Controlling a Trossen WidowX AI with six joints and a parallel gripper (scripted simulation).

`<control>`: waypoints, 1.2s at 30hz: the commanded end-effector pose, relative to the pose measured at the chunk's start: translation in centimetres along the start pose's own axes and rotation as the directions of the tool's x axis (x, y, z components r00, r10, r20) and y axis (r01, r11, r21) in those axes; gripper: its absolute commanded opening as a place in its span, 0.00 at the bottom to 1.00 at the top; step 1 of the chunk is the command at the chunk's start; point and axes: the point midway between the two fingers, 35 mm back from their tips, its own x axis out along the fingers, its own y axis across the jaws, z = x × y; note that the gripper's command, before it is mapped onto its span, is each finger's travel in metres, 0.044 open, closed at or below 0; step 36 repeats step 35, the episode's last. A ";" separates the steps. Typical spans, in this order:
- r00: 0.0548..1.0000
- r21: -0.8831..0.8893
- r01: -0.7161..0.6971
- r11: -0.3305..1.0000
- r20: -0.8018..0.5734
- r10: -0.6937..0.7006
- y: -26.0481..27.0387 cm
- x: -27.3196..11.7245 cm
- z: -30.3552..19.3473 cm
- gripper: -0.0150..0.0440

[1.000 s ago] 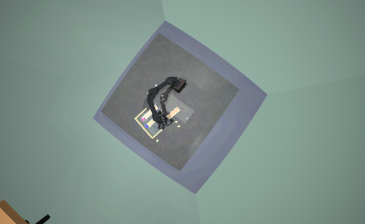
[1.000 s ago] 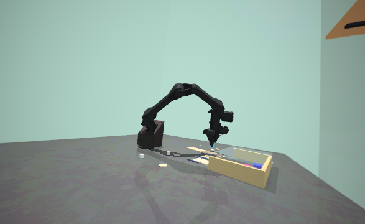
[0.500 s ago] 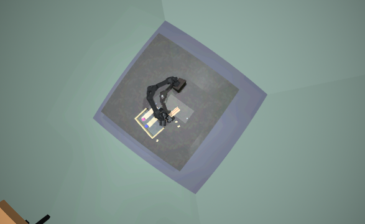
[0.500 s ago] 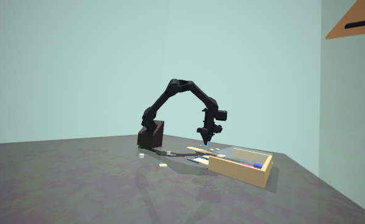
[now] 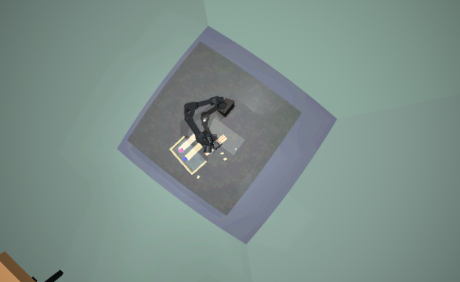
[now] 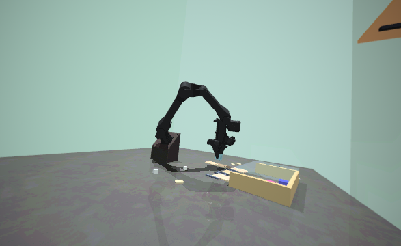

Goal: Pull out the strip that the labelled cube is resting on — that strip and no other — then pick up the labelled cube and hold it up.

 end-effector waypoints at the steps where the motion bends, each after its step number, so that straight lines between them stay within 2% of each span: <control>1: 1.000 0.008 -0.009 1.000 0.004 0.009 -0.5 -0.2 -1.0 0.25; 6: 1.000 0.007 -0.008 1.000 0.004 0.008 -0.9 -0.2 -1.8 0.25; 13: 1.000 0.007 -0.009 1.000 0.003 0.009 -0.9 -3.7 -1.8 0.25; 36: 1.000 0.007 -0.009 1.000 0.003 0.009 -0.9 -3.7 -1.8 0.25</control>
